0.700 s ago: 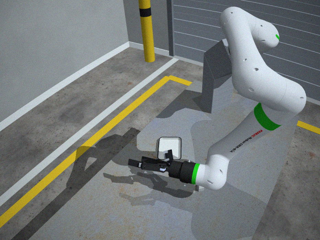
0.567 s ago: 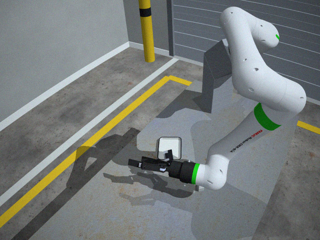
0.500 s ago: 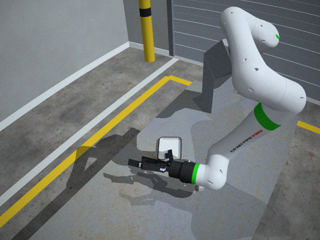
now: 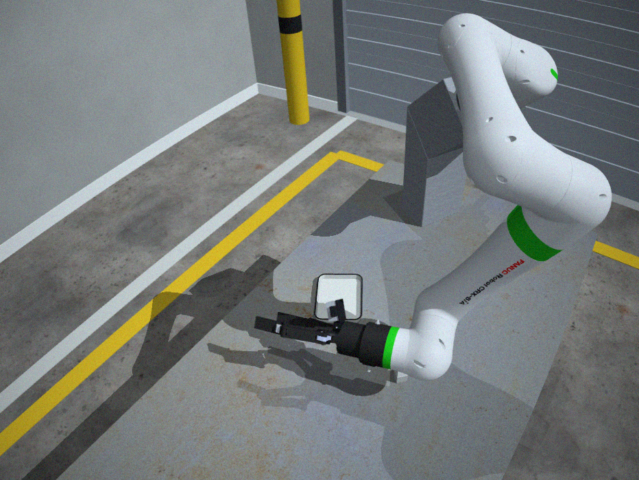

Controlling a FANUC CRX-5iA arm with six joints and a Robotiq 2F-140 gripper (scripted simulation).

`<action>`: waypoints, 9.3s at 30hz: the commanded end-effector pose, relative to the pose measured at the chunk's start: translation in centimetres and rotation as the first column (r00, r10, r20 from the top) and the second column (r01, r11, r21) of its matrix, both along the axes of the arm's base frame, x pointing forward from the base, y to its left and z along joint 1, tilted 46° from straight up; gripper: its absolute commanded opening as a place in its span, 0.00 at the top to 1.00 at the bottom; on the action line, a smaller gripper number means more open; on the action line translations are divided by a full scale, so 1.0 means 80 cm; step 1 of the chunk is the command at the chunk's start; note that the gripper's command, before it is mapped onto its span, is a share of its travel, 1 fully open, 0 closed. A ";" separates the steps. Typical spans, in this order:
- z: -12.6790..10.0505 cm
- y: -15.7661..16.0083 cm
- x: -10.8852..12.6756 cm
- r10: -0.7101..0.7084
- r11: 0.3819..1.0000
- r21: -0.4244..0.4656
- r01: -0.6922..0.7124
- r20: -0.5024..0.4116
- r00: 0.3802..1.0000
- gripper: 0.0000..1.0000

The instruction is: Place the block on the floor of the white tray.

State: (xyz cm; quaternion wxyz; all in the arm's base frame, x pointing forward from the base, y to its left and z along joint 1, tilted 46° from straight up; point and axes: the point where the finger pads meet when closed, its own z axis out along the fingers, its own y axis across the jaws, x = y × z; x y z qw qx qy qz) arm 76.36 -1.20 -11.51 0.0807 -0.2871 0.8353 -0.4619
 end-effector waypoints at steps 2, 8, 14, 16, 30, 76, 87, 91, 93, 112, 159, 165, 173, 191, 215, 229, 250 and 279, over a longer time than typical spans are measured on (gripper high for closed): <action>0.004 -0.003 0.000 0.000 1.000 -0.004 0.000 -0.006 1.000 0.64; 0.025 -0.013 -0.001 0.012 1.000 -0.027 -0.013 -0.055 0.998 0.64; 0.053 -0.027 -0.004 0.026 0.998 -0.054 -0.033 -0.125 0.992 0.64; 0.070 -0.036 -0.007 0.036 0.996 -0.068 -0.049 -0.174 0.984 0.64; 0.149 -0.074 -0.033 0.095 0.986 -0.088 -0.143 -0.415 0.905 0.64; 0.355 -0.088 -0.205 0.651 0.568 0.537 -0.624 -0.757 -0.058 0.64; 0.396 -0.060 -0.249 0.692 0.266 0.690 -0.673 -0.622 -0.365 0.64; 0.417 -0.042 -0.269 0.665 0.096 0.734 -0.673 -0.550 -0.505 0.64; 0.417 -0.042 -0.269 0.665 0.096 0.734 -0.673 -0.550 -0.505 0.64; 0.405 0.092 -0.296 0.518 -0.537 0.615 -0.577 -0.300 -0.801 0.64; 0.125 0.334 -0.155 0.946 -0.319 0.336 -0.886 0.175 -0.274 0.64; 0.125 0.334 -0.155 0.946 -0.319 0.336 -0.886 0.175 -0.274 0.64; 0.125 0.334 -0.155 0.946 -0.319 0.336 -0.886 0.175 -0.274 0.64; 0.116 0.341 -0.152 0.945 -0.322 0.337 -0.885 0.177 -0.277 0.64; 0.101 0.354 -0.146 0.945 -0.322 0.337 -0.885 0.177 -0.277 0.64; 0.101 0.354 -0.146 0.945 -0.322 0.337 -0.885 0.177 -0.277 0.64; 0.078 0.376 -0.135 0.945 -0.322 0.337 -0.885 0.177 -0.277 0.64; 0.077 0.377 -0.135 0.945 -0.322 0.337 -0.885 0.177 -0.277 0.90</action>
